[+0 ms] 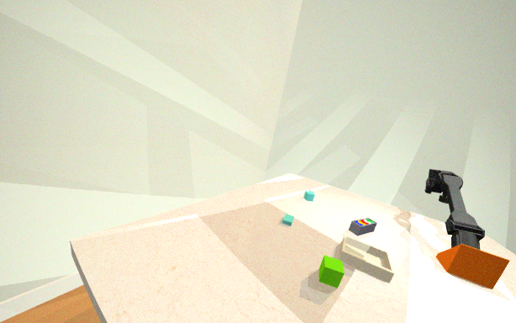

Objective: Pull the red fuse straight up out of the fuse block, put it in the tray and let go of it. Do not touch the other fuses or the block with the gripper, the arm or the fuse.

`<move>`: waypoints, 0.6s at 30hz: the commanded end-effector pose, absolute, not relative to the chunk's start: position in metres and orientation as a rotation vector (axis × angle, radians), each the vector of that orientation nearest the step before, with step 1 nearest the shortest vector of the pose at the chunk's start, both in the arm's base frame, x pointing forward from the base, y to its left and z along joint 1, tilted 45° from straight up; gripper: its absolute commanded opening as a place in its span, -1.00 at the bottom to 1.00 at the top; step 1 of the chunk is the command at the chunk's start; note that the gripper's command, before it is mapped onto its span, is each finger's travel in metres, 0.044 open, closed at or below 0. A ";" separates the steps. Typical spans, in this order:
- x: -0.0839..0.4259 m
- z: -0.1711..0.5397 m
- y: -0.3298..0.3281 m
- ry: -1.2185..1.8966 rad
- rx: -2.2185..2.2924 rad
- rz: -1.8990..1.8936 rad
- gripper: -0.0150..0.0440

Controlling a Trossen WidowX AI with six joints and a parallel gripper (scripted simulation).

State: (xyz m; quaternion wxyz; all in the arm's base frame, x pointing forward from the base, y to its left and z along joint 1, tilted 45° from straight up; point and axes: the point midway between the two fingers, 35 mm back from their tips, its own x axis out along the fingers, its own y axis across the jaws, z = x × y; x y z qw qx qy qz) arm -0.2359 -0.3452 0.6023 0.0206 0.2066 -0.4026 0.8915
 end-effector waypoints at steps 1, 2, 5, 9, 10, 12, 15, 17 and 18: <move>-0.235 0.602 -0.346 -1.248 0.643 2.768 -0.40; -0.233 0.601 -0.349 -1.247 0.651 2.779 -0.31; -0.215 0.595 -0.366 -1.240 0.702 2.855 -0.24; -0.171 0.581 -0.400 -1.222 0.812 3.029 -0.24; -0.159 0.577 -0.408 -1.217 0.839 3.075 -0.24; -0.133 0.568 -0.423 -1.206 0.891 3.168 -0.24; -0.092 0.554 -0.441 -1.190 0.963 3.310 -0.24; -0.063 0.544 -0.451 -1.180 1.005 3.406 -0.24; -0.048 0.539 -0.455 -1.175 1.025 3.455 -0.24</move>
